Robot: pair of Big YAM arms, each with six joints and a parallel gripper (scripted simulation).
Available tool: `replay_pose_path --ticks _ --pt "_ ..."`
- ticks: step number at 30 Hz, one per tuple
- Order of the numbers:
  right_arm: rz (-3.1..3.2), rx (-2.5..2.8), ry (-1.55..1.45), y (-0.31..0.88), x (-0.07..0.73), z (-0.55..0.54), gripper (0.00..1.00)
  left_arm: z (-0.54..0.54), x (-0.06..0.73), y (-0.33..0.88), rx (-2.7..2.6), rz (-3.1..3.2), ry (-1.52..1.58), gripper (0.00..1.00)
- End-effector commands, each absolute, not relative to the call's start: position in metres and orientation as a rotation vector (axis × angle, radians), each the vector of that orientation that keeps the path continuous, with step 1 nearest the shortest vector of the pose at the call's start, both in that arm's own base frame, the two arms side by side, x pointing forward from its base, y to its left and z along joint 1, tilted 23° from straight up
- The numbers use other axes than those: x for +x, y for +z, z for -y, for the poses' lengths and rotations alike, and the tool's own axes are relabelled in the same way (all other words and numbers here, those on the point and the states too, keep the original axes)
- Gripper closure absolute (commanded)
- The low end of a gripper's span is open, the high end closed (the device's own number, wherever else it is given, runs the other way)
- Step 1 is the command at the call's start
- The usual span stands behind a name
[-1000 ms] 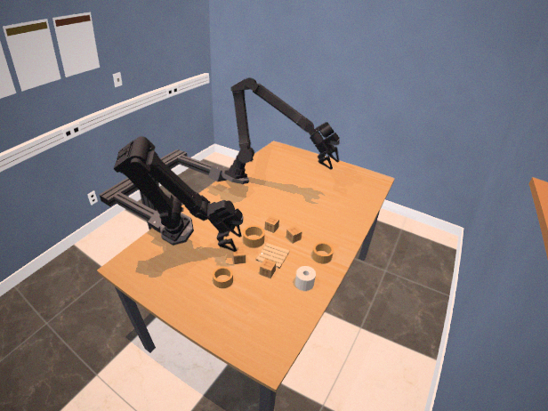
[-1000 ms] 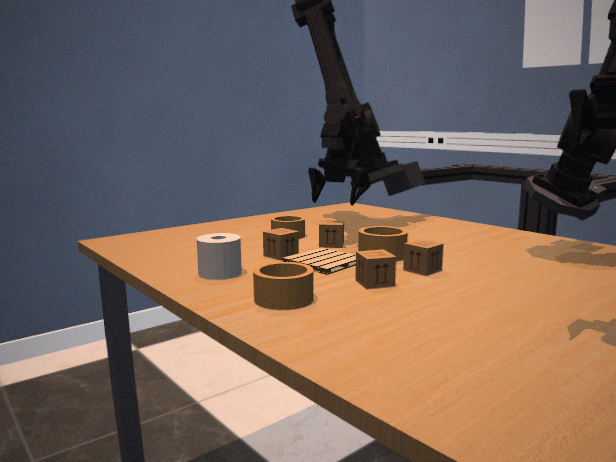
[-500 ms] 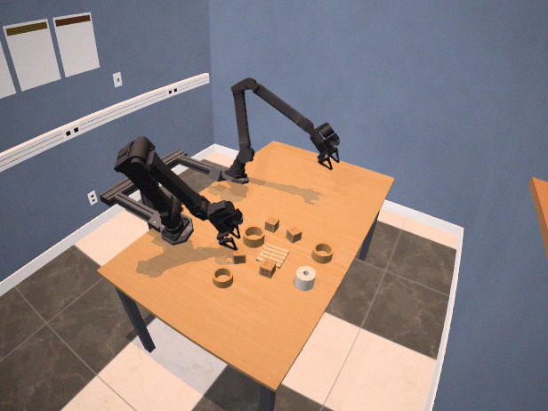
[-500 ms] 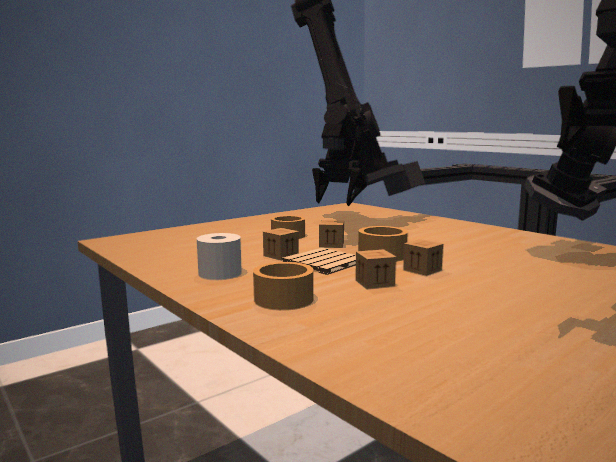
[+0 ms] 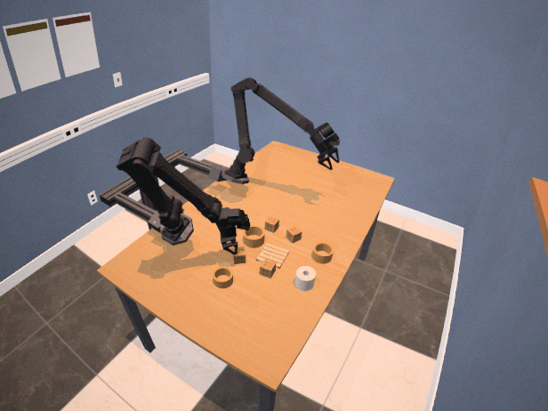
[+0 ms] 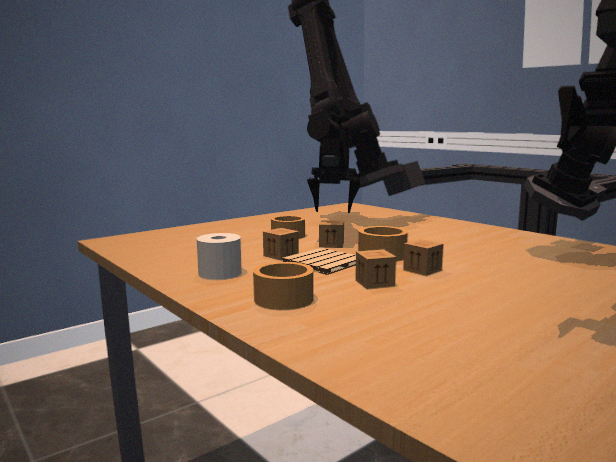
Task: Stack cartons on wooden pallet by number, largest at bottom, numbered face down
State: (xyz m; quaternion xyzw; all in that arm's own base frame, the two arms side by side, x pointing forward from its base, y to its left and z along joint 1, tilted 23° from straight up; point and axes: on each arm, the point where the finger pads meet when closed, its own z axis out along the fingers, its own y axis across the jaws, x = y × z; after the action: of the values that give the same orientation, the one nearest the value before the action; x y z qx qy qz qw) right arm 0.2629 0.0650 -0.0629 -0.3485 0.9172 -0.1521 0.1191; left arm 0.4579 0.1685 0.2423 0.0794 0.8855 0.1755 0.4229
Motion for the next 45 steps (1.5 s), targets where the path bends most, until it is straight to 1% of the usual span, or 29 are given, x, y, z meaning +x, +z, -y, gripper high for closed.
replay_pose_path --ticks 1,45 --pt "-2.691 -1.08 -0.452 -0.062 0.271 -0.067 0.21 -0.171 0.459 0.249 0.182 -2.204 0.443 0.0" --pt "-2.682 -1.06 -0.442 -0.109 0.298 -0.062 0.21 -0.171 0.459 0.249 0.182 -2.204 0.443 0.0"
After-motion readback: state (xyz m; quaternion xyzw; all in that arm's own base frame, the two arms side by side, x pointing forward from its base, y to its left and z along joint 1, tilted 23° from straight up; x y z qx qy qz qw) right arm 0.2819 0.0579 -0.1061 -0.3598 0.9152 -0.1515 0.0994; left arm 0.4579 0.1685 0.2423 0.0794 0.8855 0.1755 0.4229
